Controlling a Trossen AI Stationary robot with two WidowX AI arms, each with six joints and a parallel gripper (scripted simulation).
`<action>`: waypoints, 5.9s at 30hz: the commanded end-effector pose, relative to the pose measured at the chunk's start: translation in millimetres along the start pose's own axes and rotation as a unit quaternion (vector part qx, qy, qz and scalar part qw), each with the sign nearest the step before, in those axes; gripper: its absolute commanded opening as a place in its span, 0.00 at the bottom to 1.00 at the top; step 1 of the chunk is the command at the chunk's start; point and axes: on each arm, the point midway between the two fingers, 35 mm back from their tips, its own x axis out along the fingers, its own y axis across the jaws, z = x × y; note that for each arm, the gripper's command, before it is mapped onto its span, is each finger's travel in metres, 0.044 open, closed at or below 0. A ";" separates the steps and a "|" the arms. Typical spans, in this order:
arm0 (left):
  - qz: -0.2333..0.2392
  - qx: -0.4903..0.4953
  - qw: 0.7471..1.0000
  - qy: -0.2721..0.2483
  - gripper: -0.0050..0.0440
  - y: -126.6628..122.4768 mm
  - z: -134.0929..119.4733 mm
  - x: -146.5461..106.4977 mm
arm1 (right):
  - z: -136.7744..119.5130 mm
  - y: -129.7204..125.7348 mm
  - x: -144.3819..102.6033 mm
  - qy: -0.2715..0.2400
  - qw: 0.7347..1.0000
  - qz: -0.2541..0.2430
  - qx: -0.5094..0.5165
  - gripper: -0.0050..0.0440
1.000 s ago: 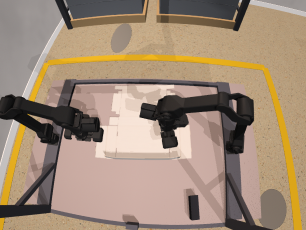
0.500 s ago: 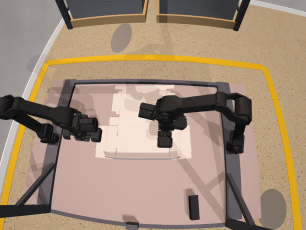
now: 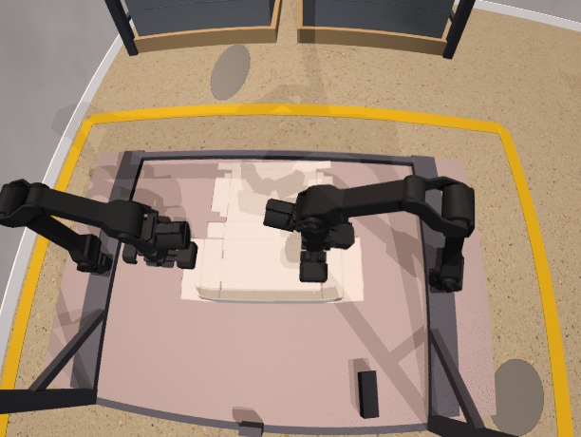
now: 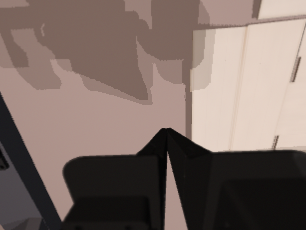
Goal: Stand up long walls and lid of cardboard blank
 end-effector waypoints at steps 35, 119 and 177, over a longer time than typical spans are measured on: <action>-0.018 0.000 1.000 -0.001 0.10 -95.0 38.2 -17.0 | -3.2 0.8 15.0 0.011 1.000 0.002 0.000 0.31; -0.013 0.550 0.835 -0.013 0.74 -122.3 92.2 -21.3 | 24.2 51.7 -21.9 0.001 0.429 0.017 -0.903 0.74; -0.024 0.707 0.707 -0.005 0.74 -141.4 112.9 18.9 | 46.6 66.2 5.8 0.012 0.002 0.010 -1.000 0.74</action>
